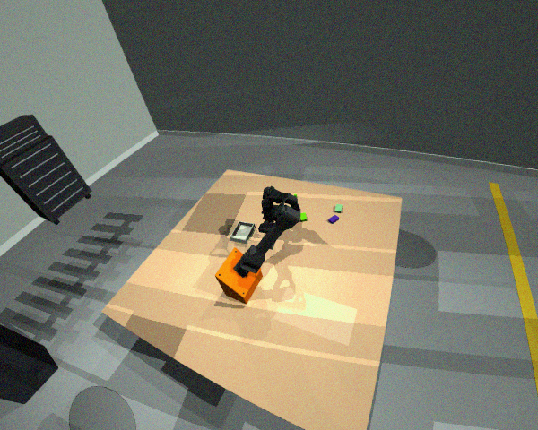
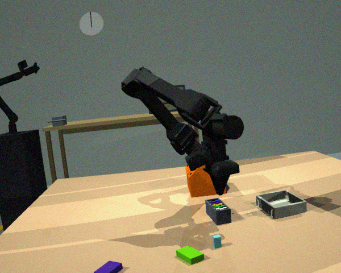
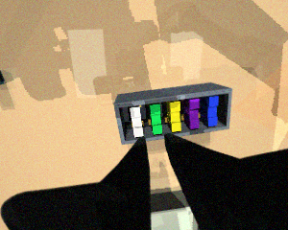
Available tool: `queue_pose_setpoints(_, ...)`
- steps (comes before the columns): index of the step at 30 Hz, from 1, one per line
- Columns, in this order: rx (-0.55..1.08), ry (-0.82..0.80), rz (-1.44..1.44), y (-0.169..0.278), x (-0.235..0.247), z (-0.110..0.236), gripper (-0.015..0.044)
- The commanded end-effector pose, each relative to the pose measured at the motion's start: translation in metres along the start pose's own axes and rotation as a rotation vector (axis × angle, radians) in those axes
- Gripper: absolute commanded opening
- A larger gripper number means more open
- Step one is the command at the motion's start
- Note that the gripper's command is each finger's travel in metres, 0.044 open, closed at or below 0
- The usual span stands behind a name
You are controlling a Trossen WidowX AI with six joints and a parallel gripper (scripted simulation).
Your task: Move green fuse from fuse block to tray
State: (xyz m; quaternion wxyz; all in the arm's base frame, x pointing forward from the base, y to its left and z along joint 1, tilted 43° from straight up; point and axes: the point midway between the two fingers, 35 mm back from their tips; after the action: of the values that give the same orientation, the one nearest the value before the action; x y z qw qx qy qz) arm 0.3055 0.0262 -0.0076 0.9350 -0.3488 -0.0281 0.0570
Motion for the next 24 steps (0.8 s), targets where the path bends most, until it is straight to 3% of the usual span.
queue_pose_setpoints(1,-0.033,0.009,-0.004,-0.001,-0.005,-0.001,0.0066)
queue_pose_setpoints(24,-0.033,0.009,-0.004,-0.001,-0.006,-0.02,0.0066)
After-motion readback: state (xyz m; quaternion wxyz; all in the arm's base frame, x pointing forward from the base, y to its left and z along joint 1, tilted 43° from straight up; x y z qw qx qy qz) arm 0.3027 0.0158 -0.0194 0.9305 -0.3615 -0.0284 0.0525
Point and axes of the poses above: the point midway between the two fingers, 35 mm back from their tips, its own z axis back along the fingers, its own x axis across the jaws, y = z × x, and after that the axes turned 7 degrees about -z, right-handed
